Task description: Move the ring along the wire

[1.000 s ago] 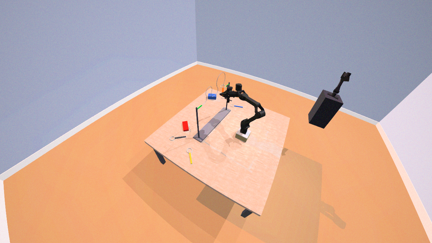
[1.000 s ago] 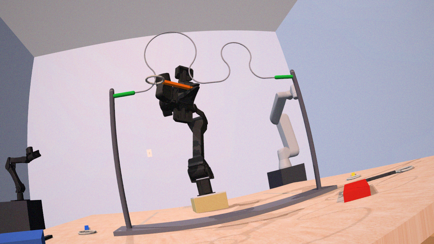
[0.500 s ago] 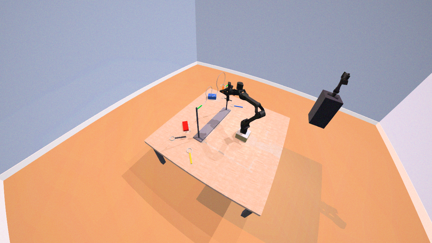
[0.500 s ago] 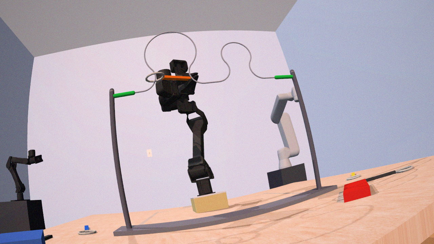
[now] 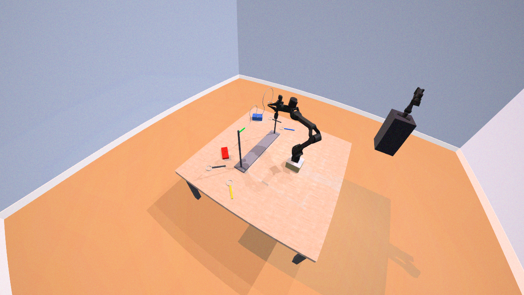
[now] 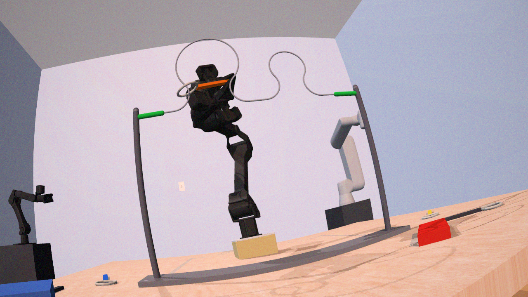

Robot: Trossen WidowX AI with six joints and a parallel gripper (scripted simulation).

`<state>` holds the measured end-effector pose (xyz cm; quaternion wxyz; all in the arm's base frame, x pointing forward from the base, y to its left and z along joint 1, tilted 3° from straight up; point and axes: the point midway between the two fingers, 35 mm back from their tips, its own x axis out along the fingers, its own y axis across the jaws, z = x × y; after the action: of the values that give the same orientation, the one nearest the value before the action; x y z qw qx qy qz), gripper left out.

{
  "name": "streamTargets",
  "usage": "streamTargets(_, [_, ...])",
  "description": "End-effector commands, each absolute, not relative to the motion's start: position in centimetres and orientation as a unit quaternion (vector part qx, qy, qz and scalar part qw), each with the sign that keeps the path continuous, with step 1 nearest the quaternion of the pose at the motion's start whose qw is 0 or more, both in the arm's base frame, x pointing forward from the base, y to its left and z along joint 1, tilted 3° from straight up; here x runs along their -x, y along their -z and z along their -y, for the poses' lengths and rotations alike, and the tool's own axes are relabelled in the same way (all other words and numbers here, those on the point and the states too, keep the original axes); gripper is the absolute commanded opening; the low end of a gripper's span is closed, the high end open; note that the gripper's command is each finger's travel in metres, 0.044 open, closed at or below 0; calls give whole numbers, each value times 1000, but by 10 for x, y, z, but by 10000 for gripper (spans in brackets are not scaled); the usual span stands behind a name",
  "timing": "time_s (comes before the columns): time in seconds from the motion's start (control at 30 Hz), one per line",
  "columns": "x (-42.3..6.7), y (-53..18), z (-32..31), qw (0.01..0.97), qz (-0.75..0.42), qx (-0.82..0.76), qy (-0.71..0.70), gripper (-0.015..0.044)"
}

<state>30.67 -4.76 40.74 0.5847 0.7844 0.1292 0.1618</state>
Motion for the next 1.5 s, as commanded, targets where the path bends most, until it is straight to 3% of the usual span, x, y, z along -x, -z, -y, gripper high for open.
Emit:
streamTargets(0.0, [-306,-422,52,556,-121,-804,-172,-150])
streamTargets(0.6, [-305,-450,67,507,-111,-835,-181,-150])
streamTargets(1.47, [-305,-447,67,601,-145,-770,-154,-150])
